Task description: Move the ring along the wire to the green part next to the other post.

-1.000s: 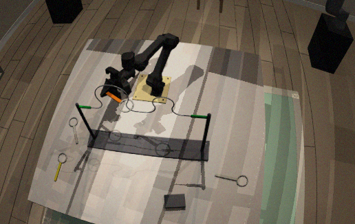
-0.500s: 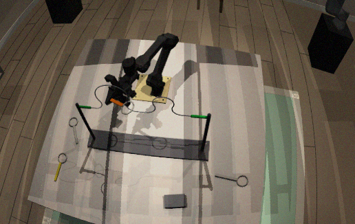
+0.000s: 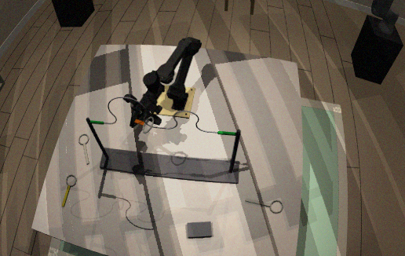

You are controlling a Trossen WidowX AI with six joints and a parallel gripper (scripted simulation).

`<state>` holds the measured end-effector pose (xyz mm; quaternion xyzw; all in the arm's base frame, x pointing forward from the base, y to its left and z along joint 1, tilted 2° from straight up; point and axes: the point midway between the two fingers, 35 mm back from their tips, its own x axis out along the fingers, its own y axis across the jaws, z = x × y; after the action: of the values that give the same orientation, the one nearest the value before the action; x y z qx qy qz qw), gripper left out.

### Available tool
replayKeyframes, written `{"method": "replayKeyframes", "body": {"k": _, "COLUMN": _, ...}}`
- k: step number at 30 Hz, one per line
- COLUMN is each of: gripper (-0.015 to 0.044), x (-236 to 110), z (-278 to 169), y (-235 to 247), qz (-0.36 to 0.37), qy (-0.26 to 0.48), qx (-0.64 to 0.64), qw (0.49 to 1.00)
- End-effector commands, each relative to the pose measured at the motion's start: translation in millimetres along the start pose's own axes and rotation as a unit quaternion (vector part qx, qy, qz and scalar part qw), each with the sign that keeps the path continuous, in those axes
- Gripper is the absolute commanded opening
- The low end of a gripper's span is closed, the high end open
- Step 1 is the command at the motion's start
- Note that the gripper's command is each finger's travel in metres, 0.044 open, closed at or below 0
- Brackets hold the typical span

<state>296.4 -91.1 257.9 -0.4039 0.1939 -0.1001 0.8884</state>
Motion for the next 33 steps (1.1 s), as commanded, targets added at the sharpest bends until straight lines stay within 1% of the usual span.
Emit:
{"method": "replayKeyframes", "body": {"k": 1, "gripper": -0.0150, "x": -2.8, "z": -0.9, "y": 13.7, "qz": 0.020, "qy": 0.006, "qx": 0.036, "qw": 0.999}}
{"method": "replayKeyframes", "body": {"k": 19, "gripper": -0.0150, "x": -19.8, "z": 15.5, "y": 73.0, "qz": 0.123, "qy": 0.029, "qx": 0.215, "qw": 0.969}}
{"method": "replayKeyframes", "body": {"k": 33, "gripper": -0.0150, "x": -34.5, "z": 34.8, "y": 101.0, "qz": 0.173, "qy": 0.039, "qx": 0.301, "qw": 0.937}}
